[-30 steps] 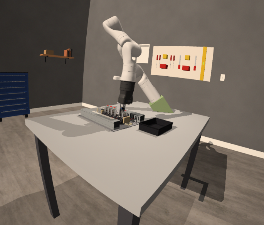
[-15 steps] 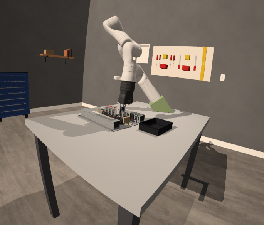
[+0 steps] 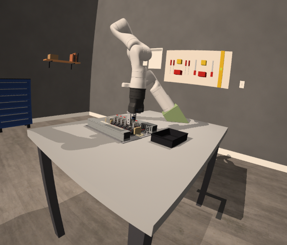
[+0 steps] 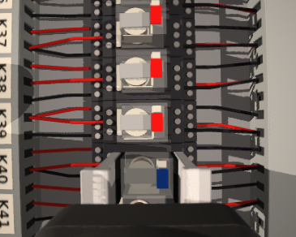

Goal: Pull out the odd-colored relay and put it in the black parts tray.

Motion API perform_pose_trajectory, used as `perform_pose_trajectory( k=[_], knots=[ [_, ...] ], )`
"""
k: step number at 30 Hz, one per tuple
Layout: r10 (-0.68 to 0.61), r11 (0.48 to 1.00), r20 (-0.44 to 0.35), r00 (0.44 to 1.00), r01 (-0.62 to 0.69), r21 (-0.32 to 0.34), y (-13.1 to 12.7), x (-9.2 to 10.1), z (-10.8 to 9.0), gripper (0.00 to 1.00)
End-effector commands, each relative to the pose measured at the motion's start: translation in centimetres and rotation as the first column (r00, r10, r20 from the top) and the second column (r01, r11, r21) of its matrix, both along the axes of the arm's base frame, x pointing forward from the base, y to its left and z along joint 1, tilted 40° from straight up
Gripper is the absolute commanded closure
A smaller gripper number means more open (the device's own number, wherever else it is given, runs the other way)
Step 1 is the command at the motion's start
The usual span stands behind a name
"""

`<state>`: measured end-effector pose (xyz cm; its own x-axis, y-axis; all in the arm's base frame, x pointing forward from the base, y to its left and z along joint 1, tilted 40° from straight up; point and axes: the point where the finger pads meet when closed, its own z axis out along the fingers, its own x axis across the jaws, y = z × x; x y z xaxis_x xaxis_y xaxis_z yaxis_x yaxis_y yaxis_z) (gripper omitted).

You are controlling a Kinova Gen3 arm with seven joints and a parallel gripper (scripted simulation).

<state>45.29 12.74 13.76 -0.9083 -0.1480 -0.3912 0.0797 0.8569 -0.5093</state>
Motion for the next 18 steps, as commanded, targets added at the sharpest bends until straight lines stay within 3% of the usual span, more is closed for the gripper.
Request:
perform_pose_trajectory(
  k=[1, 18],
  knots=[
    [0.001, 1.000, 0.001, 1.000, -0.001, 0.001, 0.09, 0.01, 0.04, 1.00],
    [0.001, 1.000, 0.001, 1.000, -0.001, 0.001, 0.23, -0.10, 0.26, 1.00]
  ],
)
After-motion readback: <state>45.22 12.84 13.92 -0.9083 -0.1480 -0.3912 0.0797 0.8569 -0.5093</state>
